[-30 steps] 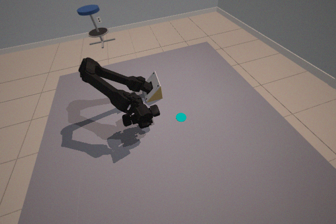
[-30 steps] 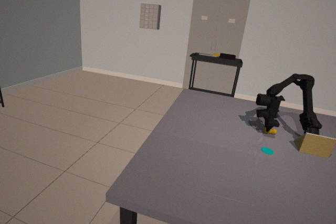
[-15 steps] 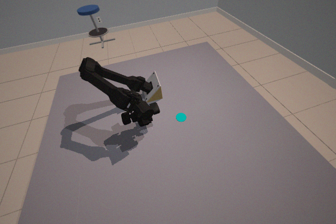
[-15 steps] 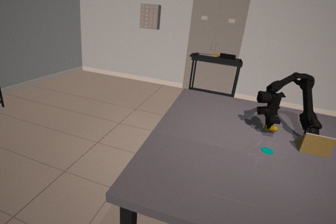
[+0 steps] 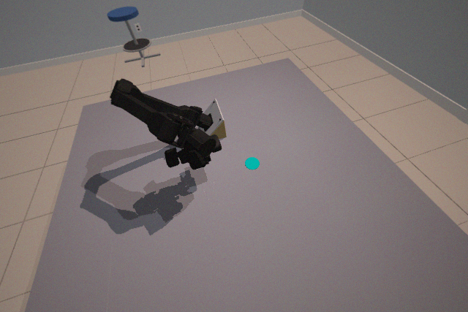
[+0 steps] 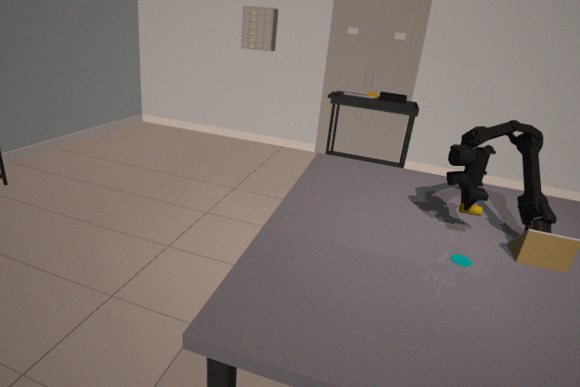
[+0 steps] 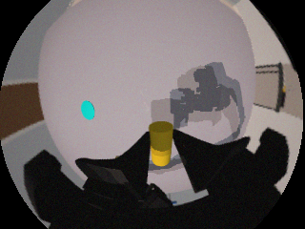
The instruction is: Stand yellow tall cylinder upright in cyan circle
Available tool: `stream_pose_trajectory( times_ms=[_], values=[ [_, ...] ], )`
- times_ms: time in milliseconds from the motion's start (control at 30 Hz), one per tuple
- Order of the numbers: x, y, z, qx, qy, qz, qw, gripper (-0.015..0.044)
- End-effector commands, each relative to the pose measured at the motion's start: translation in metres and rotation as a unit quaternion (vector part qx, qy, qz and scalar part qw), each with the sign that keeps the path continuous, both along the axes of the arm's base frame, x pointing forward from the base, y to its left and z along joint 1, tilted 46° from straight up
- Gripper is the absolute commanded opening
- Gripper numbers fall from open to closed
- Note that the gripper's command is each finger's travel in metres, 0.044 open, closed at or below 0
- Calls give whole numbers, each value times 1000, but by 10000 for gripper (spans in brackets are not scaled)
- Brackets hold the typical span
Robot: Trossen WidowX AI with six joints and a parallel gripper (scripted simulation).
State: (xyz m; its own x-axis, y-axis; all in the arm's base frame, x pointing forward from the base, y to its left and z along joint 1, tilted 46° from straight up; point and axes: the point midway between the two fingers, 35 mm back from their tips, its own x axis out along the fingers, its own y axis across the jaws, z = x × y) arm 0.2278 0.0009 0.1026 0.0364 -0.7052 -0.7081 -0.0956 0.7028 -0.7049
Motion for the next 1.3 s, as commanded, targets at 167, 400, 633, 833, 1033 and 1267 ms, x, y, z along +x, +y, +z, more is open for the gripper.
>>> stream_pose_trajectory(
  times_ms=[167, 400, 633, 833, 1033, 1267],
  values=[
    [-3, 19, 20, 0, -4, -2, 1000, 105],
    [-6, 29, 31, -2, -3, -2, 1000, 105],
    [1, 43, 23, -2, 33, 35, 999, 105],
    [7, 58, 14, -1, 67, 70, 995, 105],
    [12, 72, 5, -2, 101, 105, 989, 105],
    [16, 90, -7, -2, 140, 145, 980, 105]
  ],
)
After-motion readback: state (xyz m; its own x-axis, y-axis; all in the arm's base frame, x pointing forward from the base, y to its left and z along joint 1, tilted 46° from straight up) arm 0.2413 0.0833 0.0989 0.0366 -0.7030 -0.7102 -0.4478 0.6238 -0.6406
